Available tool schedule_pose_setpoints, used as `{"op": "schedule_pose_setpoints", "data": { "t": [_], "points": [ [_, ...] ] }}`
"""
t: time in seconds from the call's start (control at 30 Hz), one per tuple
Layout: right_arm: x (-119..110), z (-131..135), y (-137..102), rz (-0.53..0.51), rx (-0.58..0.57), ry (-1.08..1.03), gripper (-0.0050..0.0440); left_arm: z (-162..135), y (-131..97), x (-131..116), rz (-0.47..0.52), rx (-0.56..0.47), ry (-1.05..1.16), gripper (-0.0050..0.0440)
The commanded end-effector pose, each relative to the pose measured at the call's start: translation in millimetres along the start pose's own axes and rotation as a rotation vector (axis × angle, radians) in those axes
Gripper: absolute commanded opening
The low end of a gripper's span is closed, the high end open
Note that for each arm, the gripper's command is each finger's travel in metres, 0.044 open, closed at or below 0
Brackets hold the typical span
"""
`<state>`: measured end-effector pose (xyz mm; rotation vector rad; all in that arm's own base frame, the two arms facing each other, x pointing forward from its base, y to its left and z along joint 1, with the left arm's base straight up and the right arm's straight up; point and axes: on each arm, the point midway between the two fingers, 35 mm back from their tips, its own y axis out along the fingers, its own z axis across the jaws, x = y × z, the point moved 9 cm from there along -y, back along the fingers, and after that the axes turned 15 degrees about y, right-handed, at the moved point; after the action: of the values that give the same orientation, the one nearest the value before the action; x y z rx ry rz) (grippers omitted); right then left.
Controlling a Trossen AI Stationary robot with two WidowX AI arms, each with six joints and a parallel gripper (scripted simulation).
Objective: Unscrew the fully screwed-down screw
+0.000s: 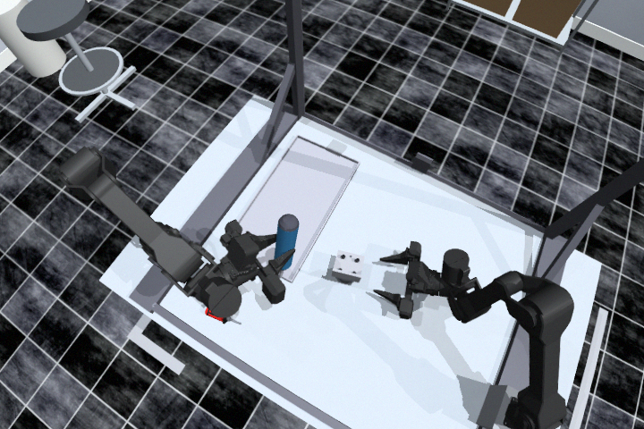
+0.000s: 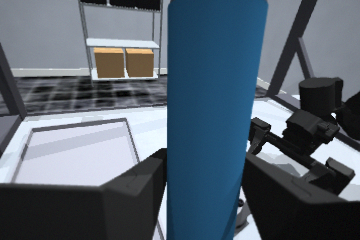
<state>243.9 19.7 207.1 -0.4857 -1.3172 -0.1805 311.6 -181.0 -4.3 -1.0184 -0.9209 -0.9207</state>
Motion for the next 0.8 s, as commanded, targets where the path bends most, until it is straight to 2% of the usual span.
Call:
{"op": "schedule_pose_setpoints", "data": {
  "t": [0.0,0.2,0.77],
  "points": [
    [11,6,0,-0.047,-0.023,-0.027,0.0165,-1,0,8,-0.017,0.000,-0.021,0.0400],
    [11,8,4,-0.066,-0.051,0.000,0.0165,-1,0,8,-0.017,0.000,-0.021,0.0400],
    [13,29,12,-0.229,-0.141,0.100,0.0165,-1,0,8,-0.017,0.000,-0.021,0.0400]
  ]
}}
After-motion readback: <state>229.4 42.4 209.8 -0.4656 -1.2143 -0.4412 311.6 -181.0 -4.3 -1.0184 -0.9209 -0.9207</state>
